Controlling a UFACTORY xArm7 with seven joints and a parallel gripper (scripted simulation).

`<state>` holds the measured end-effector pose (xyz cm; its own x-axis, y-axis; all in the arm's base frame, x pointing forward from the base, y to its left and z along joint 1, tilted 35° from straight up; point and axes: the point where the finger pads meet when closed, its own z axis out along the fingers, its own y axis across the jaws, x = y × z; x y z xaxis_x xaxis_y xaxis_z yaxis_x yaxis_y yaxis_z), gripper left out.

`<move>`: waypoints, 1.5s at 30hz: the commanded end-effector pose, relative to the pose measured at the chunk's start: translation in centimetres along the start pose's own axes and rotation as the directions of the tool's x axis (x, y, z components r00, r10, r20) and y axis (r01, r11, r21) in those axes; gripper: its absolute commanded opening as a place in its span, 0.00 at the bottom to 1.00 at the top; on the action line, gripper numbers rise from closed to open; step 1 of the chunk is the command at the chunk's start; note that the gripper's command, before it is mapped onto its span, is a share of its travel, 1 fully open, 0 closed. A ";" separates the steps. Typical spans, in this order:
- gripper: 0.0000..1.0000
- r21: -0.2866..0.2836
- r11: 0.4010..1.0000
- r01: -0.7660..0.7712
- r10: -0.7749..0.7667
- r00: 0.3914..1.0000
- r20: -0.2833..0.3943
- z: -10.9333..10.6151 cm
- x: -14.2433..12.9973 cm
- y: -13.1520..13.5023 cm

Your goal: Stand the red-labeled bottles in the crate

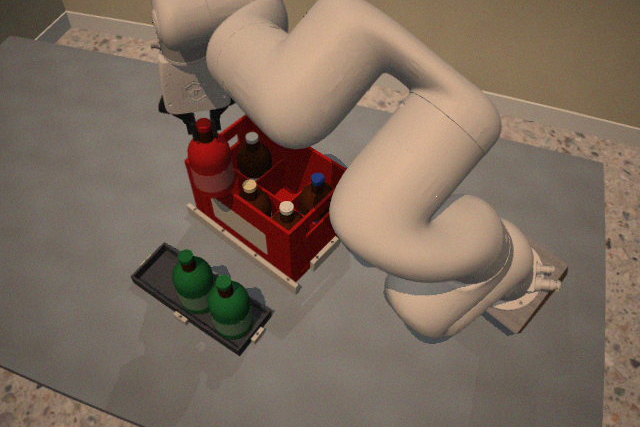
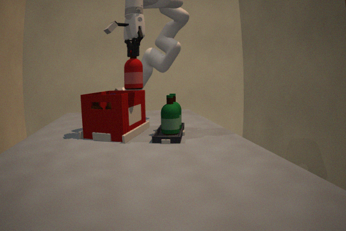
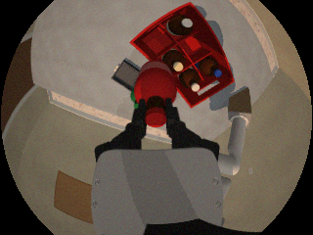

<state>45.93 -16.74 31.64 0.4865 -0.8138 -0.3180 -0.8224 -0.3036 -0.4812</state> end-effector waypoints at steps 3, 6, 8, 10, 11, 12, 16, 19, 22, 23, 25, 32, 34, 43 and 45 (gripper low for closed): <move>0.00 0.003 1.000 0.001 -0.001 1.000 -0.005 -0.2 0.7 1.1; 0.00 0.003 1.000 0.001 -0.001 1.000 -0.005 -0.2 1.0 1.8; 0.00 0.003 1.000 0.001 -0.001 1.000 -0.005 -0.2 1.2 2.3; 0.00 0.003 1.000 0.001 -0.001 1.000 -0.005 -0.2 1.4 2.7; 0.00 0.003 1.000 0.001 -0.001 1.000 -0.005 -0.2 1.5 3.0; 0.00 0.003 1.000 0.001 -0.001 1.000 -0.005 -0.2 1.6 3.2; 0.00 0.003 1.000 0.001 -0.001 1.000 -0.005 -0.2 1.8 3.6; 0.00 0.003 1.000 0.001 -0.001 1.000 -0.005 -0.2 2.1 4.3; 0.00 0.003 1.000 0.001 -0.001 1.000 -0.005 -0.2 2.5 4.9; 0.00 0.003 1.000 0.001 -0.001 1.000 -0.005 -0.2 2.6 5.1; 0.00 0.003 1.000 0.001 -0.001 1.000 -0.005 -0.2 2.8 5.6; 0.00 0.003 1.000 0.001 -0.001 1.000 -0.005 -0.2 3.2 6.6; 0.00 0.003 1.000 0.001 -0.001 1.000 -0.005 -0.2 3.4 7.0; 0.00 0.003 1.000 0.001 -0.001 1.000 -0.005 -0.2 4.2 8.6; 0.00 0.003 1.000 0.001 -0.001 1.000 -0.005 -0.2 4.4 9.0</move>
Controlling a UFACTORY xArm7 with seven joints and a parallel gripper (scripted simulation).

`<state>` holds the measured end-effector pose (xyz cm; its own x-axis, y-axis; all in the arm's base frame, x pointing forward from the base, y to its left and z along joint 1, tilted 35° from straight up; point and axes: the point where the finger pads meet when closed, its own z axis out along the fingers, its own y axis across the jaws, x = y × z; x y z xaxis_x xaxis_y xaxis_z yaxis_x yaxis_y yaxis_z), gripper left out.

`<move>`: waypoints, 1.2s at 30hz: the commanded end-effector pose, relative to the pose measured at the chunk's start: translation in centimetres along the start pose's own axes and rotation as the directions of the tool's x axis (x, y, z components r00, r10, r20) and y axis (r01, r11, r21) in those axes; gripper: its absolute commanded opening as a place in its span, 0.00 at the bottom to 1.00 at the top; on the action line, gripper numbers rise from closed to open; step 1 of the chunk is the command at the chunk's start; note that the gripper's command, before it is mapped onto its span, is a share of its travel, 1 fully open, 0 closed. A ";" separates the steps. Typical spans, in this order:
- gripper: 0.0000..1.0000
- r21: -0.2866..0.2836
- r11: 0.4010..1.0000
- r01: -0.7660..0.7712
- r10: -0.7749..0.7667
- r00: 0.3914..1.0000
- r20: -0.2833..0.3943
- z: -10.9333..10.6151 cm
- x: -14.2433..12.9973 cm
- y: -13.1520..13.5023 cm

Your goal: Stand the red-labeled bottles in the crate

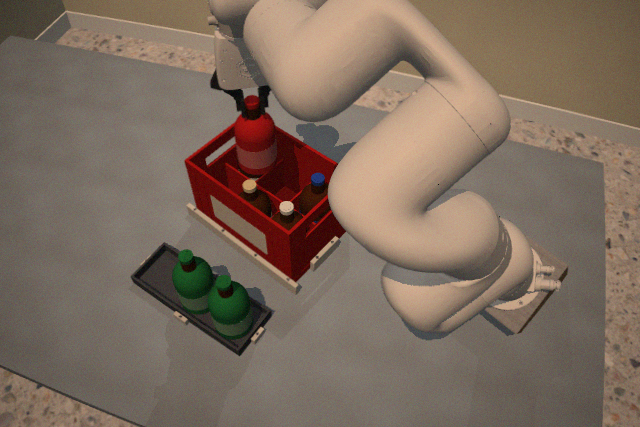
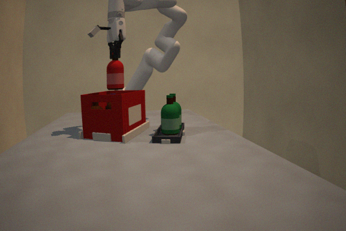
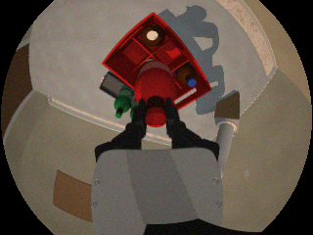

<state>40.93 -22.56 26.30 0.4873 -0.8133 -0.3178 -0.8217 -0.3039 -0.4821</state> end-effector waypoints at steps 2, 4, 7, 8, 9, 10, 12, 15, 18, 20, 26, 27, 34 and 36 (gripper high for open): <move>0.00 0.002 1.000 0.000 0.000 1.000 -0.005 -0.2 0.5 0.8; 0.00 0.002 1.000 0.000 0.000 1.000 -0.005 -0.2 0.5 0.8; 0.00 0.002 1.000 0.000 0.000 1.000 -0.005 -0.2 0.7 1.3; 0.00 0.002 1.000 0.000 0.000 1.000 -0.005 -0.2 0.8 1.5; 0.00 0.002 1.000 0.000 0.000 1.000 -0.005 -0.2 0.9 1.6; 0.00 0.002 1.000 0.000 0.000 1.000 -0.005 -0.2 1.0 1.8; 0.00 0.002 1.000 0.000 0.000 1.000 -0.005 -0.2 1.1 2.0; 0.00 0.002 1.000 0.000 0.000 1.000 -0.005 -0.2 1.3 2.4; 0.00 0.002 1.000 0.000 0.000 1.000 -0.005 -0.2 1.4 2.8; 0.00 0.002 1.000 0.000 0.000 1.000 -0.005 -0.2 1.5 2.9; 0.00 0.002 1.000 0.000 0.000 1.000 -0.005 -0.2 1.8 3.4; 0.00 0.002 1.000 0.000 0.000 1.000 -0.005 -0.2 1.8 3.5; 0.00 0.002 1.000 0.000 0.000 1.000 -0.005 -0.2 2.1 4.1; 0.00 0.002 1.000 0.000 0.000 1.000 -0.005 -0.2 2.1 4.3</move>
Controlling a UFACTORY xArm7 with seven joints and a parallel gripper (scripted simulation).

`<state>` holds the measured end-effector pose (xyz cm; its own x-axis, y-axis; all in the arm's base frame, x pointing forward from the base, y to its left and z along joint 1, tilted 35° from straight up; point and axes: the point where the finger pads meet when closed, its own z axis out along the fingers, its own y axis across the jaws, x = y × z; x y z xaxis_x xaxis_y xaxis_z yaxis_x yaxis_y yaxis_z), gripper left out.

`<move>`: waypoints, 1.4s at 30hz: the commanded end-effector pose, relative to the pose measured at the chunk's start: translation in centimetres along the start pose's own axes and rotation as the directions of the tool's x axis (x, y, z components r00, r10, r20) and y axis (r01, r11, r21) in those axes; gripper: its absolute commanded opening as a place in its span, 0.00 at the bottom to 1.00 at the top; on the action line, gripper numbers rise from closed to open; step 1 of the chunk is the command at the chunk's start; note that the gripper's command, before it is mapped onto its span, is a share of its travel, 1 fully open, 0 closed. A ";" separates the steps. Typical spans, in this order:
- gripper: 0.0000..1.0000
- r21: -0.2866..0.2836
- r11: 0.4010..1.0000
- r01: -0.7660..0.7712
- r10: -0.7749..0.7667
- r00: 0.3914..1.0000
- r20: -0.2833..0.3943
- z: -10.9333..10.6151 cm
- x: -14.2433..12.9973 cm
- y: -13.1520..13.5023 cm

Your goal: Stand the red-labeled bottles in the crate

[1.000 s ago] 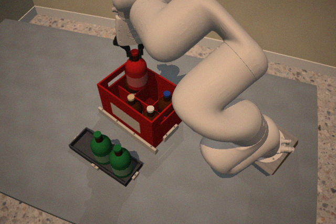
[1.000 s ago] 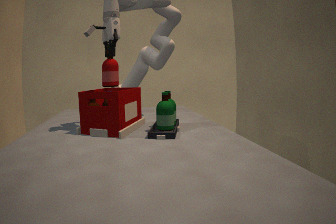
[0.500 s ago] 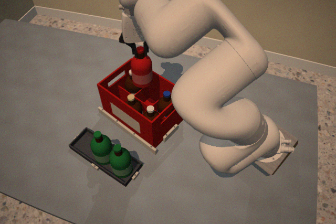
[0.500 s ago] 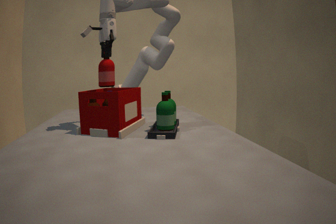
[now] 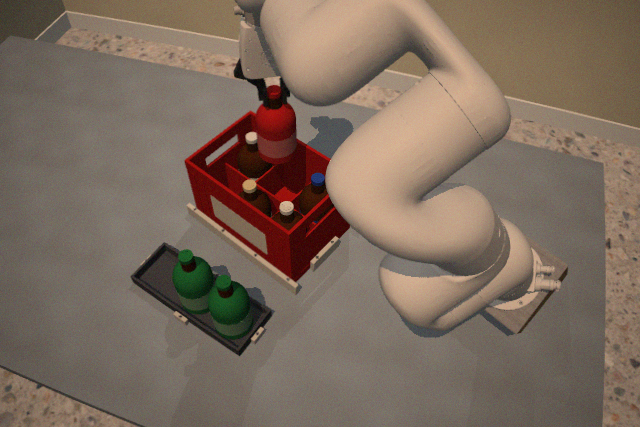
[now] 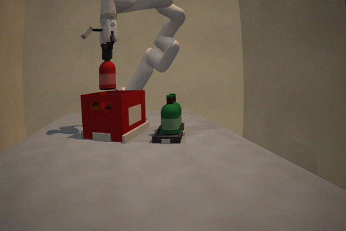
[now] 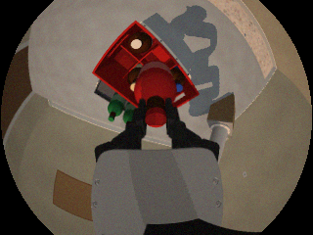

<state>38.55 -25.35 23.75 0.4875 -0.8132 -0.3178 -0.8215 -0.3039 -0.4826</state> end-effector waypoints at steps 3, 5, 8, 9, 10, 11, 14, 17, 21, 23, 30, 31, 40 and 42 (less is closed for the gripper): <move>0.00 0.002 1.000 0.000 0.000 1.000 -0.005 -0.2 0.2 0.3; 0.00 0.002 1.000 0.000 0.000 1.000 -0.005 -0.2 0.3 0.4; 0.00 0.002 1.000 0.000 0.000 1.000 -0.005 -0.2 0.4 0.5; 0.00 0.002 1.000 0.000 0.000 1.000 -0.005 -0.2 0.4 0.6; 0.00 0.002 1.000 0.000 0.000 1.000 -0.005 -0.2 0.4 0.6; 0.00 0.002 1.000 0.000 0.000 1.000 -0.005 -0.2 0.4 0.7; 0.00 0.002 1.000 0.000 0.000 1.000 -0.005 -0.2 0.5 0.8; 0.00 0.002 1.000 0.000 0.000 1.000 -0.005 -0.2 0.5 0.9; 0.00 0.002 1.000 0.000 0.000 1.000 -0.005 -0.2 0.5 0.9; 0.00 0.002 1.000 0.000 0.000 1.000 -0.005 -0.2 0.6 0.9; 0.00 0.002 1.000 0.000 0.000 1.000 -0.005 -0.2 0.6 1.0; 0.00 0.002 1.000 0.000 0.000 1.000 -0.005 -0.2 0.6 1.0; 0.00 0.002 1.000 0.000 0.000 1.000 -0.005 -0.2 0.6 1.0; 0.00 0.002 1.000 0.000 0.000 1.000 -0.005 -0.2 0.6 1.0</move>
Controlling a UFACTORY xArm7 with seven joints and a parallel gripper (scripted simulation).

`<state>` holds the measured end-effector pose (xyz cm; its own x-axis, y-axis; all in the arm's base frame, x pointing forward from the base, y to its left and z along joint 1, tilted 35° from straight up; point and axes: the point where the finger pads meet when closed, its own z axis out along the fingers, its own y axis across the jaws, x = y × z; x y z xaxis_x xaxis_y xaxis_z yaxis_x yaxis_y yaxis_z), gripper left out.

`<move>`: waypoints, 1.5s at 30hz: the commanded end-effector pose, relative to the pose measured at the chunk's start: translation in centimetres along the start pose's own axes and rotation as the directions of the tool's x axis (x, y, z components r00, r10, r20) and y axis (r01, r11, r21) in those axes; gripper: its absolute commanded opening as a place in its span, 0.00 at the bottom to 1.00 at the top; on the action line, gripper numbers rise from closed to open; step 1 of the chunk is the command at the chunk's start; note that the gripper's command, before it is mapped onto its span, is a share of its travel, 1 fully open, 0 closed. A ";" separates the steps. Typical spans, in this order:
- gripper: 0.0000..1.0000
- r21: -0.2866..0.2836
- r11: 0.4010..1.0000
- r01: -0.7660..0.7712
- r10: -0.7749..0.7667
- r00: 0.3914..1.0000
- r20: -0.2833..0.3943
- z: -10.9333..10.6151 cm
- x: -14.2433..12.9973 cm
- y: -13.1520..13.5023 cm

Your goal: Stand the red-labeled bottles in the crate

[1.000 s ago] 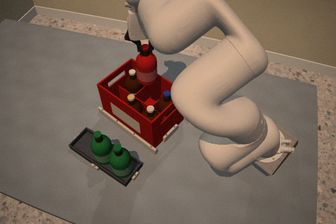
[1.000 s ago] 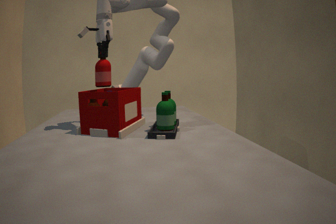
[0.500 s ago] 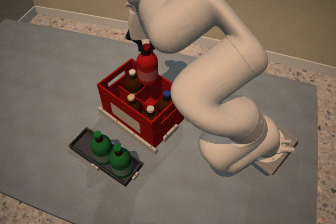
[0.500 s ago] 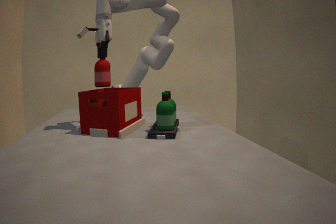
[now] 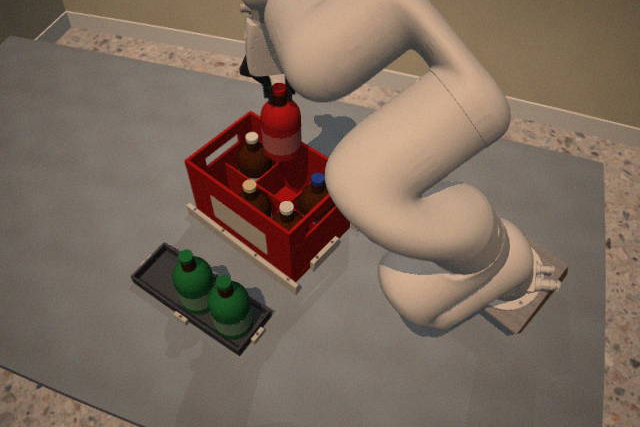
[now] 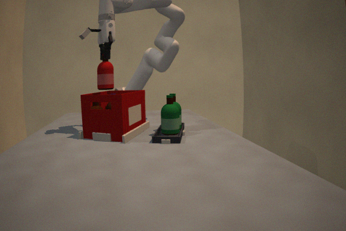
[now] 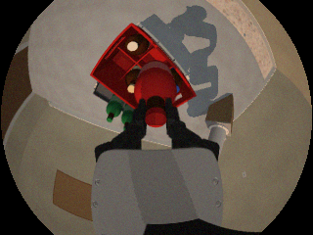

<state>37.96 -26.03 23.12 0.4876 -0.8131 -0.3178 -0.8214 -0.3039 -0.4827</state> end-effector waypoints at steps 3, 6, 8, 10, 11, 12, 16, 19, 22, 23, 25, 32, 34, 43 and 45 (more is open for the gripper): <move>0.00 0.001 1.000 0.000 0.000 1.000 -0.006 -0.2 0.1 0.0; 0.00 0.001 1.000 0.000 0.000 1.000 -0.006 -0.2 0.1 0.0; 0.00 0.001 1.000 0.000 0.000 1.000 -0.006 -0.2 0.1 0.0; 0.00 0.001 1.000 0.000 0.000 1.000 -0.006 -0.2 0.1 0.0; 0.00 0.001 1.000 0.000 0.000 1.000 -0.006 -0.2 0.1 0.0; 0.00 0.001 1.000 0.000 0.000 1.000 -0.006 -0.2 0.1 0.0; 0.00 0.001 1.000 0.000 0.000 1.000 -0.006 -0.2 0.1 0.0; 0.00 0.001 1.000 0.000 0.000 1.000 -0.006 0.0 0.1 0.0; 0.00 0.001 1.000 0.000 0.000 1.000 -0.006 0.1 0.1 0.0; 0.00 0.001 1.000 0.000 0.000 1.000 -0.006 0.2 0.1 0.0; 0.00 0.001 1.000 0.000 0.000 1.000 -0.006 0.3 0.1 0.0; 0.00 0.001 1.000 0.000 0.000 1.000 -0.006 0.8 0.1 0.0; 0.00 0.001 1.000 0.000 0.000 1.000 -0.006 1.1 0.1 0.0; 0.00 0.001 1.000 0.000 0.000 1.000 -0.006 2.2 0.1 0.0; 0.00 0.001 1.000 0.000 0.000 1.000 -0.006 2.2 0.1 0.0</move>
<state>38.59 -24.93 21.27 0.4878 -0.8128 -0.3184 -0.8215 -0.3040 -0.4824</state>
